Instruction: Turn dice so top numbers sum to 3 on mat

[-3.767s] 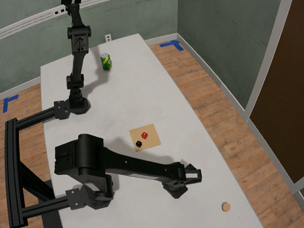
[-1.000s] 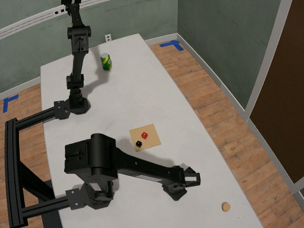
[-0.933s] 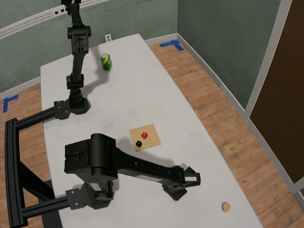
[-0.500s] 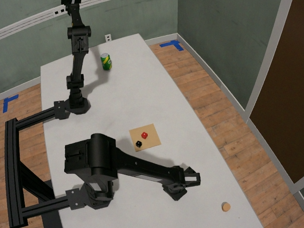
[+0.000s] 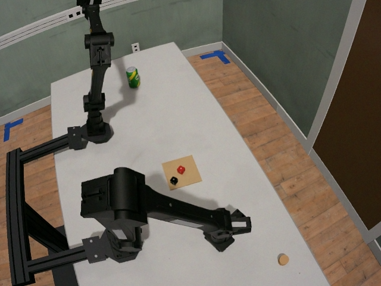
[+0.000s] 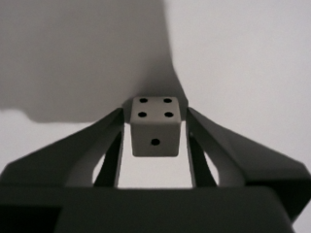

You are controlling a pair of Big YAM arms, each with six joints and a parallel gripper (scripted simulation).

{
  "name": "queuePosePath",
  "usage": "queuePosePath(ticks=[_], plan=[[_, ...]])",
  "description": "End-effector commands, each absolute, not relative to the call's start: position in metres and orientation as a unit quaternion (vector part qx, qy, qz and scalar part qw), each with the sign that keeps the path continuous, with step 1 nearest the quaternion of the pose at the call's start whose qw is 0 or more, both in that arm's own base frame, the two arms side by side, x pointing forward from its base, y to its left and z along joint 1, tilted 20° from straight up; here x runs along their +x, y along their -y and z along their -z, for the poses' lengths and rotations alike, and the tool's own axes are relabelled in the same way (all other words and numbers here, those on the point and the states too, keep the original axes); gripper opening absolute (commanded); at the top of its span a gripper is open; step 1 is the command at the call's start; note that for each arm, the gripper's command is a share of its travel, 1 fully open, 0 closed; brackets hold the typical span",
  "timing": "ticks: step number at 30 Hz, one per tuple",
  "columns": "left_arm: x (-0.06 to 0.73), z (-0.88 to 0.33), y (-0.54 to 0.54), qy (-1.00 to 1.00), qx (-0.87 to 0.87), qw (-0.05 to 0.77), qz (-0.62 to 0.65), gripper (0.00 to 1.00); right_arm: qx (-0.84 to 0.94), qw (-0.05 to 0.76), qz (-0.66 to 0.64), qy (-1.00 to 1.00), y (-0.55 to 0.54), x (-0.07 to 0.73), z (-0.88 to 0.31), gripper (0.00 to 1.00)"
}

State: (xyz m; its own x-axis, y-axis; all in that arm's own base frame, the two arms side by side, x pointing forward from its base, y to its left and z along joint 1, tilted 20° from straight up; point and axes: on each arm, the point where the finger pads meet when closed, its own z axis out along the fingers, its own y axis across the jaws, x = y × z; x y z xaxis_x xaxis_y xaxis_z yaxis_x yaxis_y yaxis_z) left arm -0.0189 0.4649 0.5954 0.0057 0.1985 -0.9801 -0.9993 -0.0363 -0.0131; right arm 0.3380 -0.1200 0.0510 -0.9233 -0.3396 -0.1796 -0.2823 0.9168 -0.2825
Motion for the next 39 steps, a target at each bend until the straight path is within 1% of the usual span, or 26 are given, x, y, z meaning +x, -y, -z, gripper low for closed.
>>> queuePosePath(ticks=[1, 4, 5, 39], plan=[[-0.025, -0.5987, -0.4585, -0.434, -0.459, 0.533, -0.563, 1.0, -0.157, 0.118, 0.129, -0.972, 0.1252, 0.3398, -0.0495, 0.39], [-0.025, -0.5987, -0.4585, -0.434, -0.459, 0.533, -0.563, 1.0, -0.157, 0.118, 0.129, -0.972, 0.1252, 0.3398, -0.0495, 0.39], [-0.025, -0.5987, -0.4585, -0.434, -0.459, 0.533, -0.563, 1.0, -0.157, 0.118, 0.129, -0.972, 0.1252, 0.3398, -0.0495, 0.2], [-0.025, -0.5987, -0.4585, -0.434, -0.459, 0.533, -0.563, 1.0, -0.157, 0.119, 0.129, -0.972, 0.1253, 0.34, -0.05, 0.2]])
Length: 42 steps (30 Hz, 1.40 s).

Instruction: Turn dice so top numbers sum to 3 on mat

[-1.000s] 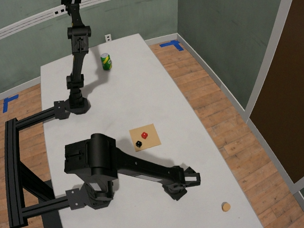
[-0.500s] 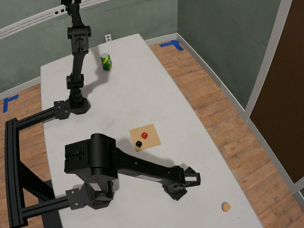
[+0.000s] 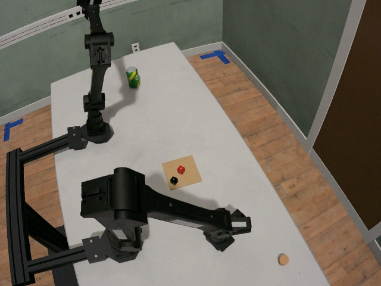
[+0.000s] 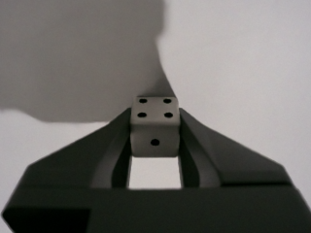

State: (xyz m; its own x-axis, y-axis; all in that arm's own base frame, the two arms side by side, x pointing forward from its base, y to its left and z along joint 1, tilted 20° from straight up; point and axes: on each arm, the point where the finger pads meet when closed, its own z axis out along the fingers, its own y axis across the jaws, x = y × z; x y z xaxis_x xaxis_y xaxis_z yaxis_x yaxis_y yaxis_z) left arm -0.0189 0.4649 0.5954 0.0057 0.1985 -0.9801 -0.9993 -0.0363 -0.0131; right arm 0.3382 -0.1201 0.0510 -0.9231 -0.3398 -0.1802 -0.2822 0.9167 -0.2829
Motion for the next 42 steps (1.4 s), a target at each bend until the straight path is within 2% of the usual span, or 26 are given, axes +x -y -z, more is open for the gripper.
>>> queuePosePath(ticks=[1, 7, 21, 26, 42], plan=[[-0.025, -0.599, -0.459, -0.434, -0.459, 0.533, -0.563, 1.0, -0.156, 0.123, 0.131, -0.971, 0.126, 0.341, -0.053, 0.2], [-0.025, -0.599, -0.459, -0.434, -0.459, 0.533, -0.563, 1.0, -0.155, 0.139, 0.136, -0.969, 0.123, 0.353, -0.082, 0.2], [-0.025, -0.599, -0.459, -0.434, -0.459, 0.533, -0.563, 1.0, -0.157, 0.142, 0.137, -0.968, 0.101, 0.328, -0.169, 0.2], [-0.025, -0.599, -0.459, -0.434, -0.459, 0.533, -0.563, 1.0, -0.16, 0.111, 0.124, -0.973, 0.097, 0.315, -0.146, 0.2], [-0.025, -0.599, -0.459, -0.434, -0.459, 0.533, -0.563, 1.0, -0.168, 0.124, 0.127, -0.97, 0.08, 0.342, -0.161, 0.2]])
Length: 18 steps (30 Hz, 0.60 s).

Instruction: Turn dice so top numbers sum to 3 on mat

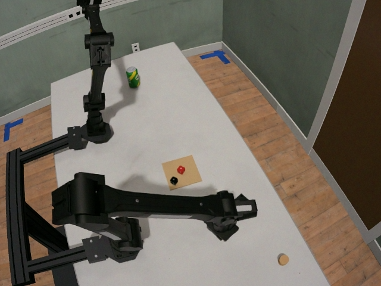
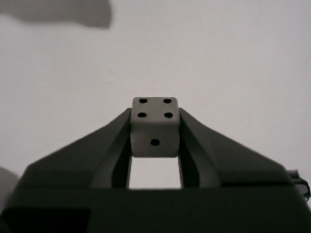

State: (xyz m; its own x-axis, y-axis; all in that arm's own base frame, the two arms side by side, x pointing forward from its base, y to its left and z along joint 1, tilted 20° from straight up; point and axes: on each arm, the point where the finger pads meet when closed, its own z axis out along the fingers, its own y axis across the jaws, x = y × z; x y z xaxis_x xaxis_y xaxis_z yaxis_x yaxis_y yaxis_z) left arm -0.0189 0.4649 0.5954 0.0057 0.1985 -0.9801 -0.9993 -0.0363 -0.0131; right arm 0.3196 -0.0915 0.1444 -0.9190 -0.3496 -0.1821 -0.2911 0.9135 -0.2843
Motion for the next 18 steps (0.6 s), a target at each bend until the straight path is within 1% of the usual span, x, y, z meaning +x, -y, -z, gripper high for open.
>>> queuePosePath(ticks=[1, 5, 10, 13, 15, 18], plan=[[-0.025, -0.599, -0.459, -0.434, -0.459, 0.533, -0.563, 1.0, -0.172, 0.123, 0.125, -0.969, 0.072, 0.349, -0.16, 0.2], [-0.025, -0.599, -0.459, -0.434, -0.459, 0.533, -0.563, 1.0, -0.195, 0.115, 0.119, -0.967, 0.017, 0.379, -0.155, 0.2], [-0.025, -0.599, -0.459, -0.434, -0.459, 0.533, -0.563, 1.0, -0.236, 0.103, 0.117, -0.959, -0.093, 0.41, -0.138, 0.2], [-0.025, -0.599, -0.459, -0.434, -0.459, 0.533, -0.563, 1.0, -0.261, 0.101, 0.122, -0.952, -0.168, 0.411, -0.124, 0.2], [-0.025, -0.599, -0.459, -0.434, -0.459, 0.533, -0.563, 1.0, -0.261, 0.101, 0.122, -0.952, -0.168, 0.411, -0.124, 0.2], [-0.025, -0.599, -0.459, -0.434, -0.459, 0.533, -0.563, 1.0, -0.282, 0.102, 0.128, -0.945, -0.234, 0.401, -0.109, 0.2]])
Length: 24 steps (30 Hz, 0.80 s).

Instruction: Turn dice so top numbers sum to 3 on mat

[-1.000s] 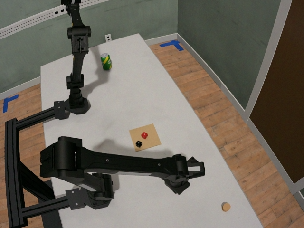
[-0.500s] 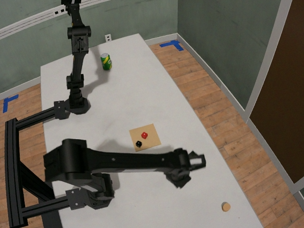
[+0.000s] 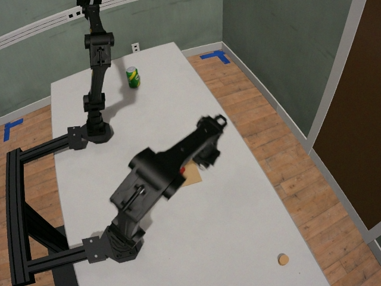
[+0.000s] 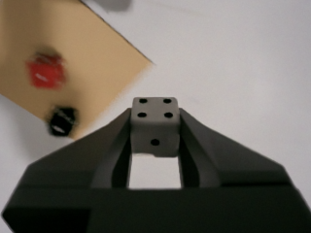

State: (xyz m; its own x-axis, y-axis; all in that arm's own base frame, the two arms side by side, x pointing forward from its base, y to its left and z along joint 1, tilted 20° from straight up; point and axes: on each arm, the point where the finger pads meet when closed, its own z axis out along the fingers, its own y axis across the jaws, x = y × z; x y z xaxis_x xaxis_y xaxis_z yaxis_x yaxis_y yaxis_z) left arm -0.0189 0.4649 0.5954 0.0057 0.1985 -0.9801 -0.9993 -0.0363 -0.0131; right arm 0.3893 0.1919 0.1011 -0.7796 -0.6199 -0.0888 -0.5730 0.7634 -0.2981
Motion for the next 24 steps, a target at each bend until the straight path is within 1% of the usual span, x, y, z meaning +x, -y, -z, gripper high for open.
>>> queuePosePath(ticks=[1, 7, 14, 17, 24], plan=[[-0.025, -0.599, -0.459, -0.434, -0.459, 0.533, -0.563, 1.0, -0.288, 0.103, 0.13, -0.943, -0.252, 0.397, -0.104, 0.2], [-0.025, -0.599, -0.459, -0.434, -0.459, 0.533, -0.563, 1.0, -0.307, 0.108, 0.136, -0.936, -0.31, 0.376, -0.089, 0.2], [-0.025, -0.599, -0.459, -0.434, -0.459, 0.533, -0.563, 1.0, -0.29, 0.124, 0.129, -0.94, -0.303, 0.386, -0.107, 0.2], [-0.025, -0.599, -0.459, -0.434, -0.459, 0.533, -0.563, 1.0, -0.298, 0.105, 0.138, -0.939, -0.302, 0.379, -0.089, 0.2], [-0.025, -0.599, -0.459, -0.434, -0.459, 0.533, -0.563, 1.0, -0.305, 0.101, 0.14, -0.937, -0.303, 0.374, -0.085, 0.2]])
